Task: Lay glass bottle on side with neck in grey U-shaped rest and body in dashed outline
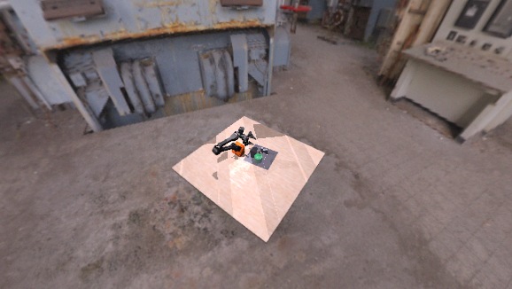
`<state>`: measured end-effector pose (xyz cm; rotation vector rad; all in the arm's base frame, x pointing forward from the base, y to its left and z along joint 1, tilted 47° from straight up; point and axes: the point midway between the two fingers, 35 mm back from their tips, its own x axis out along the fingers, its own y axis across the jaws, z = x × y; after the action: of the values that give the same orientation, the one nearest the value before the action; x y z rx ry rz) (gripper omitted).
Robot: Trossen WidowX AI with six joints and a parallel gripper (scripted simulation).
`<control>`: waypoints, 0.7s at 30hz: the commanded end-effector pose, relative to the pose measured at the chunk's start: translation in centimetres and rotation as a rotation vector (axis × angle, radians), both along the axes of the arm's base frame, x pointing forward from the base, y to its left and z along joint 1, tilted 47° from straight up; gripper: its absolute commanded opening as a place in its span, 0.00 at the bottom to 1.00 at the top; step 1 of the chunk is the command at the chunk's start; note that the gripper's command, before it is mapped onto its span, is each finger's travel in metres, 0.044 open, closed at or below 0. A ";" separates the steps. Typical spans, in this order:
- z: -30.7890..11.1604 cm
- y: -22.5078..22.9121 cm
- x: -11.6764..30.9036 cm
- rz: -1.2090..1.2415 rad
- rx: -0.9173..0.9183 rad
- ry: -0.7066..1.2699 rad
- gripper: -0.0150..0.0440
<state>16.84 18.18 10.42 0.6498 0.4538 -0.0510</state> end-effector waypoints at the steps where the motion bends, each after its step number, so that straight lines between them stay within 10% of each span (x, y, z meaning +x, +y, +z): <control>1: 0.0 0.0 0.1 -0.007 -0.004 0.005 0.98; 21: -1.5 -6.4 8.5 -0.769 -0.251 0.490 1.00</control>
<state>24.12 13.23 9.14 0.5395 0.6080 -0.8210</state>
